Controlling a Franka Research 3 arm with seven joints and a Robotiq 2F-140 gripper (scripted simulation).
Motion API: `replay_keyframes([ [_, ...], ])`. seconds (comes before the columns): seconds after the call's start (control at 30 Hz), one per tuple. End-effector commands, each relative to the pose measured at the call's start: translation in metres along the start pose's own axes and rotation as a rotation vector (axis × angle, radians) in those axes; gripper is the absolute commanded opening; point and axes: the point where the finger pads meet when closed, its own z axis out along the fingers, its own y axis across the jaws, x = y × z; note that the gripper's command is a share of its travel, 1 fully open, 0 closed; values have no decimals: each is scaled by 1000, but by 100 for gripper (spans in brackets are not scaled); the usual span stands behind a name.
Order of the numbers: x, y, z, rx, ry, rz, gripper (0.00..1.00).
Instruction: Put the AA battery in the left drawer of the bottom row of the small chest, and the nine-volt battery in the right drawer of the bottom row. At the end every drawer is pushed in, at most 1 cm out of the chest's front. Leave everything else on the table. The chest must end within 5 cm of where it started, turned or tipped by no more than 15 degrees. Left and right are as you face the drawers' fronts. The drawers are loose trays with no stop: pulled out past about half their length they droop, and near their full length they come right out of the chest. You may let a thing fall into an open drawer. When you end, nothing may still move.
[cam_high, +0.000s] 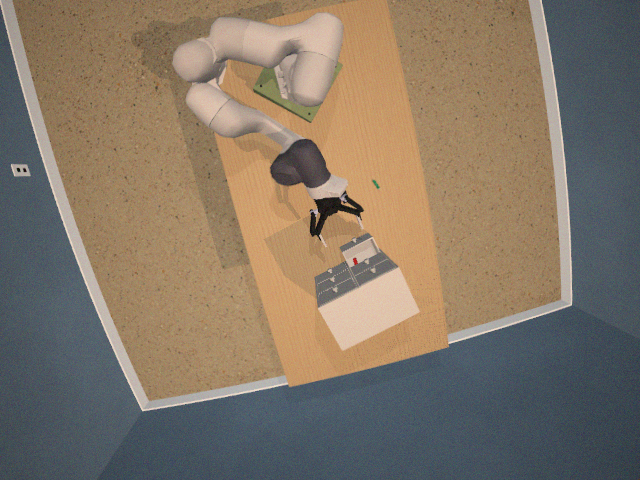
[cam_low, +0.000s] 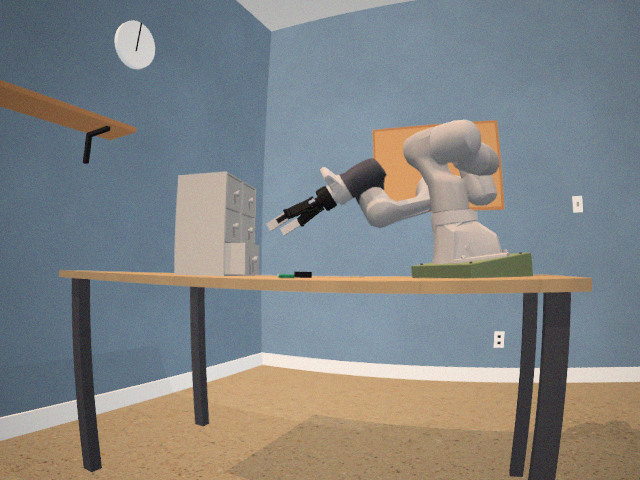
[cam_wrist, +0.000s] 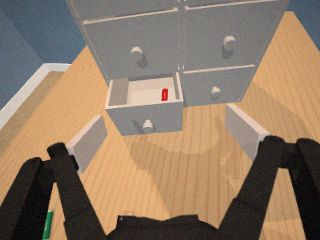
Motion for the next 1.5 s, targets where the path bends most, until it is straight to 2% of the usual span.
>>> replay_keyframes([
  [0.0, -2, -6, -12, 16, 12, -11, 100],
  [0.27, -22, -5, -51, 16, 12, -11, 100],
  [0.47, -32, -5, -70, 16, 12, -11, 100],
  [0.77, -37, -4, -79, 16, 12, -11, 100],
  [1.17, -37, -4, -79, 16, 8, -11, 100],
  [1.47, -35, -4, -81, 15, -48, -11, 100],
])
